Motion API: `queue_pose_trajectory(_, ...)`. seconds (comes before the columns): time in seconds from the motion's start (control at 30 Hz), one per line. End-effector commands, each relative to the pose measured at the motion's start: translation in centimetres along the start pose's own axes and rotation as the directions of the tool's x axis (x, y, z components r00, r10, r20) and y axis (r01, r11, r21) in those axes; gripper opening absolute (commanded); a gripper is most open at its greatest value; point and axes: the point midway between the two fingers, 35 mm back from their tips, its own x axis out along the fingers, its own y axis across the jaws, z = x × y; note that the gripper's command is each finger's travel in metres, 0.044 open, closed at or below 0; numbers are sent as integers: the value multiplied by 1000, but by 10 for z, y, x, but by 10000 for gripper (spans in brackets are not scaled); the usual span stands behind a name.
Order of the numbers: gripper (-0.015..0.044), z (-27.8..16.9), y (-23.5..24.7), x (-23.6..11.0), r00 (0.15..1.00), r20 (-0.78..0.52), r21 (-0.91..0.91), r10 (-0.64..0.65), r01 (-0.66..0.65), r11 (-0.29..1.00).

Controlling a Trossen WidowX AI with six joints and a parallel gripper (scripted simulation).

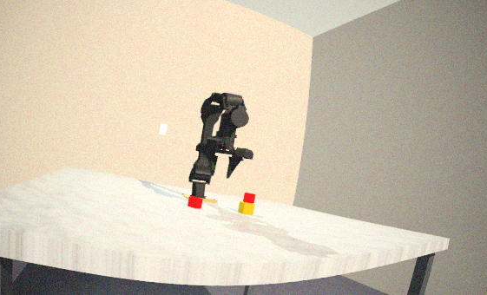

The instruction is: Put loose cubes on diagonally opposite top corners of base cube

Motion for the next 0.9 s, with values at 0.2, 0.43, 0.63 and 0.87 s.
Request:
queue_pose_trajectory(0.2, 265, 45, -51, -13, 1000, 4, 79, -14, 14, 997)
queue_pose_trajectory(0.43, 265, 47, -51, 14, 1000, 4, 79, -14, 14, 997)
queue_pose_trajectory(0.63, 265, 45, -52, 49, 1000, 4, 79, -14, 14, 997)
queue_pose_trajectory(0.87, 265, 45, -52, 62, 1000, 4, 79, -14, 14, 997)
